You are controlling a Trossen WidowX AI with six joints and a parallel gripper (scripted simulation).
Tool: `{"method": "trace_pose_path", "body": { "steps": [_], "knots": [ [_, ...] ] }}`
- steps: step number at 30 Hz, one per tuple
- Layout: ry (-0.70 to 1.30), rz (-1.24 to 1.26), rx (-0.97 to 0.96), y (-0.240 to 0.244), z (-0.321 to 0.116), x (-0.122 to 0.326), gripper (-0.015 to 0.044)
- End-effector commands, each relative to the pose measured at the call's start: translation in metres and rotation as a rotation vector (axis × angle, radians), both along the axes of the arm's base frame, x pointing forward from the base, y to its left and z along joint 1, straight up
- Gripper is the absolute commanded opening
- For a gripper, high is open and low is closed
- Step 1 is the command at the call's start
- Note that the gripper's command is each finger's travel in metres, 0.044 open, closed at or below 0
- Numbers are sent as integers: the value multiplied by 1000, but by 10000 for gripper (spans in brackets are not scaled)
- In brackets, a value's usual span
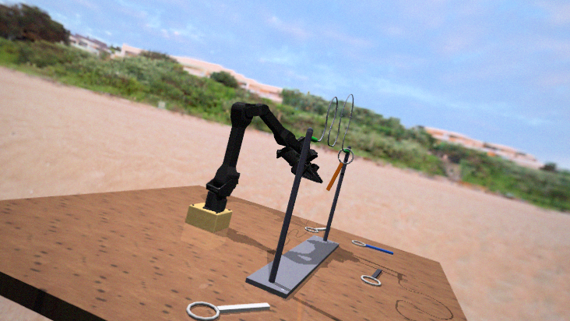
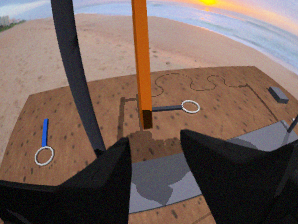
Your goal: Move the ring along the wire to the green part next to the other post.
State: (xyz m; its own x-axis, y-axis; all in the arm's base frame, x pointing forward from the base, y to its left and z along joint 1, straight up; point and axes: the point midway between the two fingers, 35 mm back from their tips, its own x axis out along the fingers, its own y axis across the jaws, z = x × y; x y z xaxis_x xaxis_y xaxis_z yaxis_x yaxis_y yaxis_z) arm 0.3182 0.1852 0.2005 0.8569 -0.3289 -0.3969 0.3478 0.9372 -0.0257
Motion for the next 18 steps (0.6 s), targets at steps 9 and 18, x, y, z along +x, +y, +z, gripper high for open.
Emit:
{"method": "trace_pose_path", "body": {
  "steps": [9, 18],
  "knots": [
    [-5, -4, 1, 0, 1, -1, 160],
    [0, 1, 0, 15, 20, -42, 318]
  ]
}}
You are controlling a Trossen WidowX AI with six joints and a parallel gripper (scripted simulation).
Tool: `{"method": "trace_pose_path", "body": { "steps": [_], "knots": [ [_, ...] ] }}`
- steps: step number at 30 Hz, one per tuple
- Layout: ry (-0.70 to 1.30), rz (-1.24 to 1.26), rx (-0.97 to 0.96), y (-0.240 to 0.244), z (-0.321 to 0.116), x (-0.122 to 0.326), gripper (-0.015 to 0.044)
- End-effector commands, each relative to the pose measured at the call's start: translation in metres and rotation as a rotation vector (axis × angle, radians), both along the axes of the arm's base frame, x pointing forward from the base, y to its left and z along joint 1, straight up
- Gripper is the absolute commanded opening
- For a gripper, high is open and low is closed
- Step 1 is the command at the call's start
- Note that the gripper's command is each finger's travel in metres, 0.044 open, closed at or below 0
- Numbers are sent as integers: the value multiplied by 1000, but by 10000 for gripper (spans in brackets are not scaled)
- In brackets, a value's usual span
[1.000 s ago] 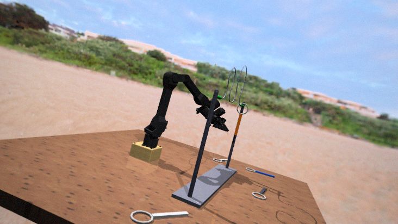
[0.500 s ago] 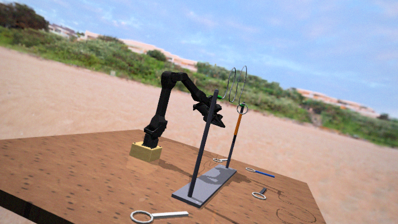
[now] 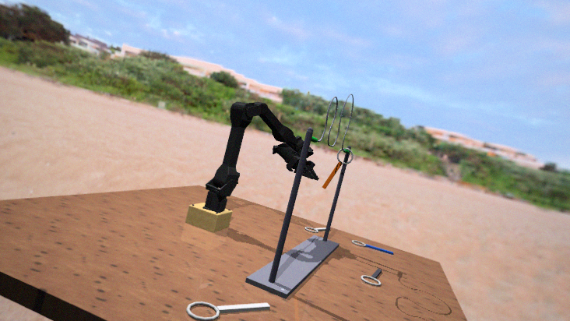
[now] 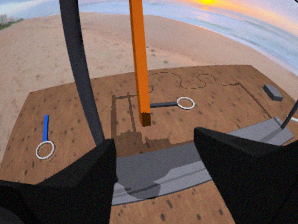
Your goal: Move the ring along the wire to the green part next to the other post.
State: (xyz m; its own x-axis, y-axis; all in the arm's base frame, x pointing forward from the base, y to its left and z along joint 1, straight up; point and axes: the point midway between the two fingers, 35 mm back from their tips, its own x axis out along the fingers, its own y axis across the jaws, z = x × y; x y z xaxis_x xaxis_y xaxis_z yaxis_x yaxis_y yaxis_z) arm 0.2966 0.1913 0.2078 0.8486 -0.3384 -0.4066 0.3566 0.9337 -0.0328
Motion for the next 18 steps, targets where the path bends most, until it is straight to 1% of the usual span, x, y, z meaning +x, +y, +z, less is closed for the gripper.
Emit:
{"method": "trace_pose_path", "body": {
  "steps": [1, 4, 5, 18],
  "knots": [
    [-13, 11, 3, 10, 13, -22, 344],
    [-13, 11, 3, 10, 13, -22, 423],
    [-13, 11, 3, 10, 13, -22, 440],
    [-13, 11, 3, 10, 13, -22, 440]
  ]
}}
